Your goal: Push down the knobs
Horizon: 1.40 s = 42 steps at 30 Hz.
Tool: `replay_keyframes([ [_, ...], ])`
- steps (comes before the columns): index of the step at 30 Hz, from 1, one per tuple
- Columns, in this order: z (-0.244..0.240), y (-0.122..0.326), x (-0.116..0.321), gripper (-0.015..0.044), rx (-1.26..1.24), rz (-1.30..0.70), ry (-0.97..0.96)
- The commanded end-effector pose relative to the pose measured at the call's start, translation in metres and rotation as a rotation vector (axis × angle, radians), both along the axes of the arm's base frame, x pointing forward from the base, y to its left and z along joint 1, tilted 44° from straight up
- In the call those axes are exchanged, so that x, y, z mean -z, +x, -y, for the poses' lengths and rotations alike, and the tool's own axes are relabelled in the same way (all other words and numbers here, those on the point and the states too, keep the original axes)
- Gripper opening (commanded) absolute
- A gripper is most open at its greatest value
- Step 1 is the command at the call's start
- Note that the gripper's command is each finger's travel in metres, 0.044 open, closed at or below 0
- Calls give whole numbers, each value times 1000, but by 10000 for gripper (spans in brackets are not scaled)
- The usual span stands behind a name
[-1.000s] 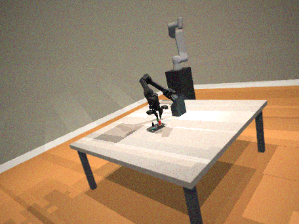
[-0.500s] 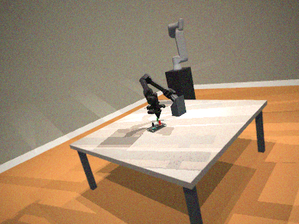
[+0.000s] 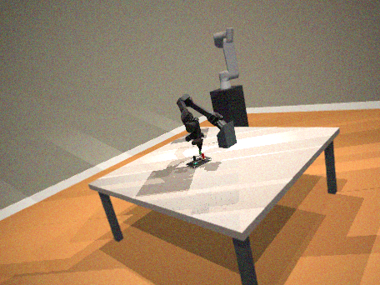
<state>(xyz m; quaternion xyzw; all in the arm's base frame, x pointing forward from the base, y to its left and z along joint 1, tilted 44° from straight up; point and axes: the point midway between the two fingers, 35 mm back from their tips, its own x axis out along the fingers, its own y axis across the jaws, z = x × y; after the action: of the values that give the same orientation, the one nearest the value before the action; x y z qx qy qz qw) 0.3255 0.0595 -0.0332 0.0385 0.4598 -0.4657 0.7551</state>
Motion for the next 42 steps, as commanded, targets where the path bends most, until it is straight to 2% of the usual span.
replay_keyframes([
  [1,-2,3,-1,0,-124,-117,-21],
  [42,-9,24,-12,0,-1162,-1078,-224],
])
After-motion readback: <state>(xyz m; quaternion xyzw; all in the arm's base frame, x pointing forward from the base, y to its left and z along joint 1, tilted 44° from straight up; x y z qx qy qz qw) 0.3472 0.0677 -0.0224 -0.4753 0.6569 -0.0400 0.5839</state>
